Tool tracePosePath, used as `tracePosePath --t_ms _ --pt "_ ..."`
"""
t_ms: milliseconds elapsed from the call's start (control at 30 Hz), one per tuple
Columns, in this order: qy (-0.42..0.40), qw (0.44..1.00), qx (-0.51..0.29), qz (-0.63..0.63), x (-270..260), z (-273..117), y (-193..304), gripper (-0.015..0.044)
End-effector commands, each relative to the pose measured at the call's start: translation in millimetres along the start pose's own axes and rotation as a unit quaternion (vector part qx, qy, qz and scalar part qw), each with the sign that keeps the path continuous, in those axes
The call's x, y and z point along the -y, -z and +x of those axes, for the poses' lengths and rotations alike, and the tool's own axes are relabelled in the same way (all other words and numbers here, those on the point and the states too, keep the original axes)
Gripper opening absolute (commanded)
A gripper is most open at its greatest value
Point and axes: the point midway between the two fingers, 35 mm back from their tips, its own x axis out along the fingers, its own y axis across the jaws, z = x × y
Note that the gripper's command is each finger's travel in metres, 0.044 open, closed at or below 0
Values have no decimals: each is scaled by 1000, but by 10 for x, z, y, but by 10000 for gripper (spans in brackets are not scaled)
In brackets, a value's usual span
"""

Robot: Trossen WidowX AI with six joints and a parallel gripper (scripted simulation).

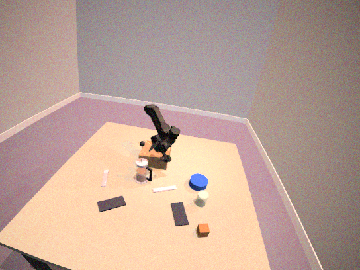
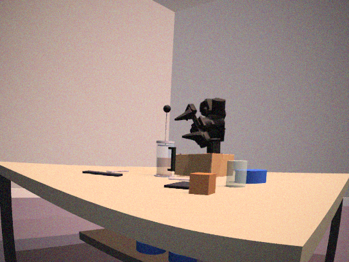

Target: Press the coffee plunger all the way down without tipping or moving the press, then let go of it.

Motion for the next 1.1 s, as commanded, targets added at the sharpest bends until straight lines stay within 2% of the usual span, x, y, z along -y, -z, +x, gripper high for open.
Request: tracePosePath --t_ms 0,133,300,433,567,600,833,933,1067 --pt "1 1000 0 -4 -5 1 7 426" --pt "11 998 -2 -61 -74 22 102 440" --pt "38 977 -19 -207 -250 59 332 440" --pt "58 930 -41 -362 -501 84 532 440" --pt "76 850 -82 -515 -770 89 710 440" --pt "53 849 -102 -516 -898 55 856 440" --pt "45 799 -77 -595 -1287 68 793 440" --pt "60 728 -78 -678 -1424 31 712 440" --pt "93 586 -91 -800 -1624 -102 539 440"
